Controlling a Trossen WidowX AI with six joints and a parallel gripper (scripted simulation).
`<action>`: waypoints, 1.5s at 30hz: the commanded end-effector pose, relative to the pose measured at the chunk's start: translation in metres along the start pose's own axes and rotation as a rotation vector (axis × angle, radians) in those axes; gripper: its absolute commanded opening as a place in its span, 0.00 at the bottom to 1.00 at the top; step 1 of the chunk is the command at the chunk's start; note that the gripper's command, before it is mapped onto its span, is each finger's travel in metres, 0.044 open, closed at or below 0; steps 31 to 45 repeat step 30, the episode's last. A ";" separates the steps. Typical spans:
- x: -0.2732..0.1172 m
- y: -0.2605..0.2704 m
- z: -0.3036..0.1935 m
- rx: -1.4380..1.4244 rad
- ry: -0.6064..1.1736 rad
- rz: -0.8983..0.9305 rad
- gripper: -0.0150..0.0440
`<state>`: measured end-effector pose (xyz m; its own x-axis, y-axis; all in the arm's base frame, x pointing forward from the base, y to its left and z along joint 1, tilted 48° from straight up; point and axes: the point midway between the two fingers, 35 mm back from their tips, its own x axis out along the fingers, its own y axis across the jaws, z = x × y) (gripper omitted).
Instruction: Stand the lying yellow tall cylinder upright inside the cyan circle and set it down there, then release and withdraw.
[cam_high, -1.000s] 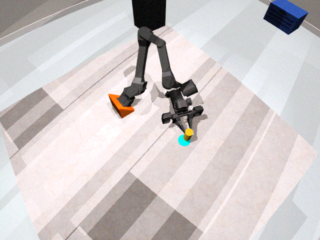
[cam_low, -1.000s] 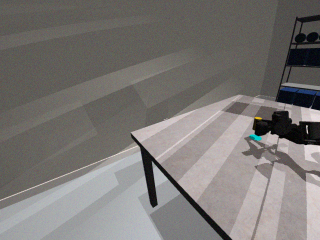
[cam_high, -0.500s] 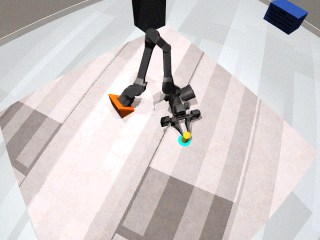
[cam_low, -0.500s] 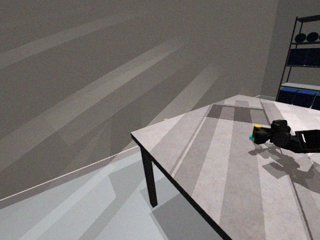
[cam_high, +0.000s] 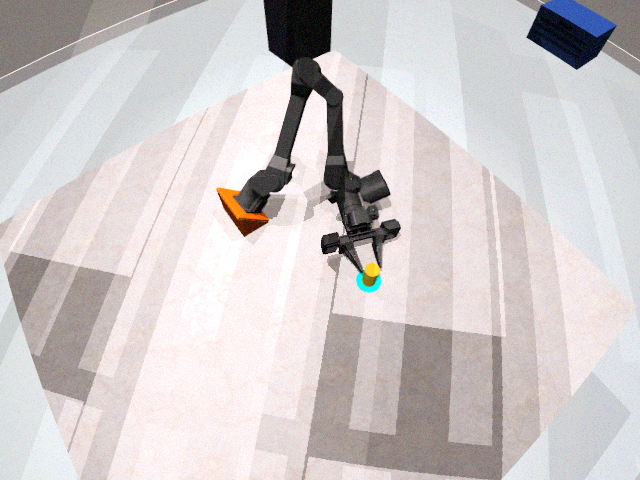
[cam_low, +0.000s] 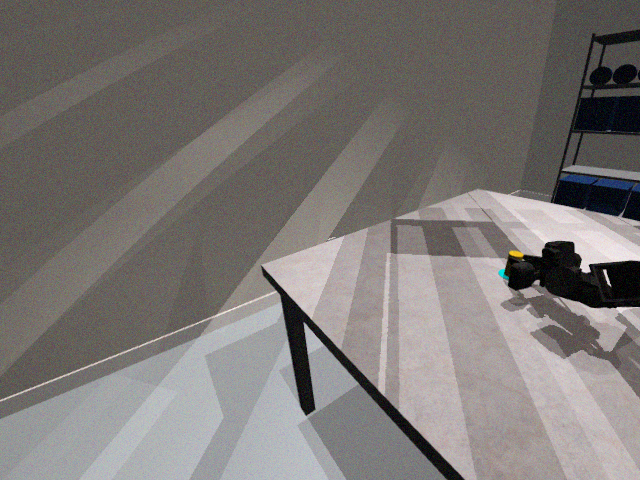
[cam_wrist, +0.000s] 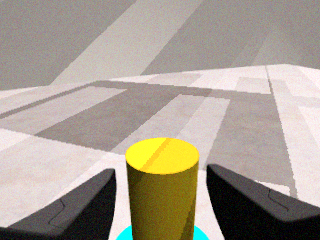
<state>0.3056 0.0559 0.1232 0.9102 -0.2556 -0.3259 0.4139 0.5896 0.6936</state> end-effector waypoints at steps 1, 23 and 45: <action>0.000 0.000 0.000 0.004 -0.003 0.000 0.74; -0.003 0.001 0.081 0.005 -0.010 -0.003 0.93; -0.002 -0.001 0.090 -0.028 0.015 -0.025 0.93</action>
